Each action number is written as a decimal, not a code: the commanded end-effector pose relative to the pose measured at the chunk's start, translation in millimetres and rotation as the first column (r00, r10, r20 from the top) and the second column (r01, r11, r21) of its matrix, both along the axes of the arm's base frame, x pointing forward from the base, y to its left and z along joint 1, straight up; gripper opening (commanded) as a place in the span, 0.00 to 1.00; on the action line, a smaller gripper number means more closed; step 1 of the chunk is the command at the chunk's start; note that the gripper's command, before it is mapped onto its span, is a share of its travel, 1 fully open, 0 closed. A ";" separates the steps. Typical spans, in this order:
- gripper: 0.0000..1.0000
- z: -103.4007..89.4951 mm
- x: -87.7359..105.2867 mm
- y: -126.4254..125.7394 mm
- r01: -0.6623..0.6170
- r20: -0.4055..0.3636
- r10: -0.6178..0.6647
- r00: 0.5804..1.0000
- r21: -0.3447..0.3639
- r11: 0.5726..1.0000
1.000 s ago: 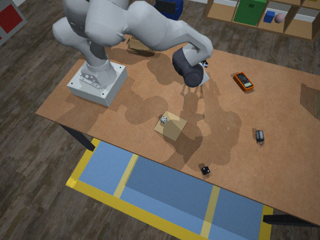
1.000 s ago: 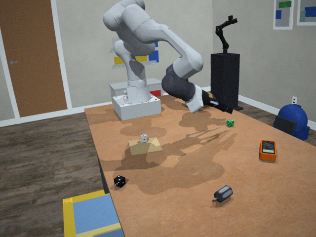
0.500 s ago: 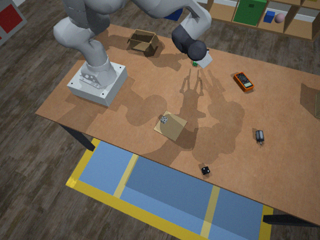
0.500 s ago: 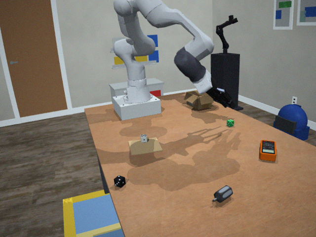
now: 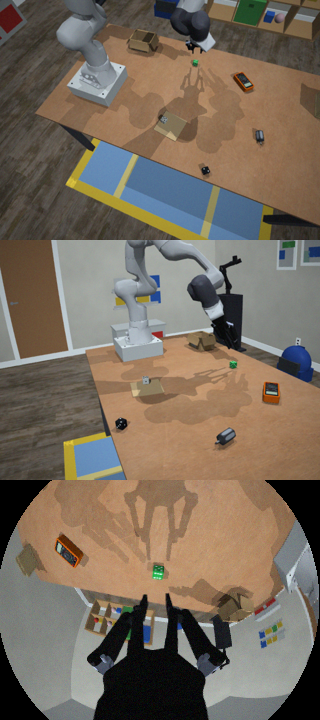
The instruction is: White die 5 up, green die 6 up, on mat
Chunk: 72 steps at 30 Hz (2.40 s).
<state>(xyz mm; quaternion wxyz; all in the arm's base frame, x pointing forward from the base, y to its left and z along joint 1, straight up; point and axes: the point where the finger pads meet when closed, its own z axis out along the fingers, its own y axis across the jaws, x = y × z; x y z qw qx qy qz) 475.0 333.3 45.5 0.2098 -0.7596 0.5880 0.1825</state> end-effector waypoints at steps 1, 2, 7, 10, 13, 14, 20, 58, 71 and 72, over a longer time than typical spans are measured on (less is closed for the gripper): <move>0.35 -0.6 2.8 -1.9 0.110 -0.082 -0.119 0.990 -0.101 0.989; 0.35 -0.1 2.8 -1.2 0.111 -0.079 -0.120 0.990 -0.114 0.987; 0.35 3.2 2.8 3.4 0.114 -0.058 -0.126 0.990 -0.184 0.976; 0.35 3.3 2.8 3.5 0.114 -0.058 -0.127 0.990 -0.185 0.976; 0.35 5.3 2.0 7.3 0.114 -0.046 -0.129 0.991 -0.246 0.963; 0.35 6.0 2.0 8.2 0.115 -0.041 -0.130 0.991 -0.263 0.958; 0.35 8.6 1.7 12.4 0.118 -0.024 -0.133 0.991 -0.323 0.939; 1.00 -4.1 2.0 16.5 0.176 0.038 -0.184 0.982 -0.537 0.825; 0.35 -9.8 2.3 13.6 0.187 0.038 -0.198 0.979 -0.537 0.822; 0.35 -9.8 2.3 13.6 0.187 0.038 -0.198 0.979 -0.537 0.822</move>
